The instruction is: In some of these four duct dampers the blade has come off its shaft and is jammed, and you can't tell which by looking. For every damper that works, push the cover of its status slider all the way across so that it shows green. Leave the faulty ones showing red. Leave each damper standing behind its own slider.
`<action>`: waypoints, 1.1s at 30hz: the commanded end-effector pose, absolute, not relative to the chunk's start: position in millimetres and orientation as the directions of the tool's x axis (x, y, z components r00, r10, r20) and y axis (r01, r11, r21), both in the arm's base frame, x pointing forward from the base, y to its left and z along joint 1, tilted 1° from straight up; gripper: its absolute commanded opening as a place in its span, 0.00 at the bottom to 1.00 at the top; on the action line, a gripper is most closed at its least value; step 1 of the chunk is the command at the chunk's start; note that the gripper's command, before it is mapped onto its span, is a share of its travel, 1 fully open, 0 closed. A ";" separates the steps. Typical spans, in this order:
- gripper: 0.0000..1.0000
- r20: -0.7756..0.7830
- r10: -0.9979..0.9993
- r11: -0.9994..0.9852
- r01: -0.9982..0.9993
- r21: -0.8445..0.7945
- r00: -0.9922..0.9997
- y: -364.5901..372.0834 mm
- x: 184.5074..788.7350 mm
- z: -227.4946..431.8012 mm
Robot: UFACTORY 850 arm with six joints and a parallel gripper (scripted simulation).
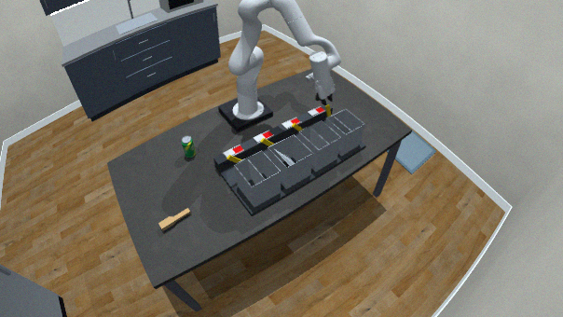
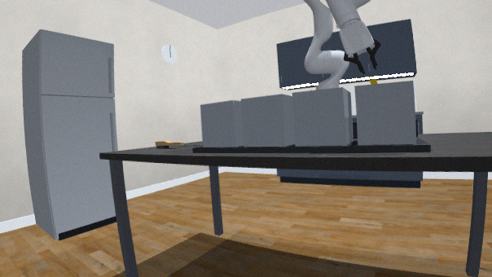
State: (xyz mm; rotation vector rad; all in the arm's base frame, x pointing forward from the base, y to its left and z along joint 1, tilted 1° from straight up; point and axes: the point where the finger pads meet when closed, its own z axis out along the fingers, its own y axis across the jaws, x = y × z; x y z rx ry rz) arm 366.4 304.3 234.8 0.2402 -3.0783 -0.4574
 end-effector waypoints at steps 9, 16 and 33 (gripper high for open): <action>0.39 -0.004 -0.157 0.943 -0.151 0.297 -0.988 304.5 366.5 235.5; 0.39 -0.003 -0.157 0.943 -0.151 0.298 -0.988 305.5 366.3 232.1; 0.39 -0.002 -0.157 0.943 -0.151 0.298 -0.988 313.7 364.8 203.9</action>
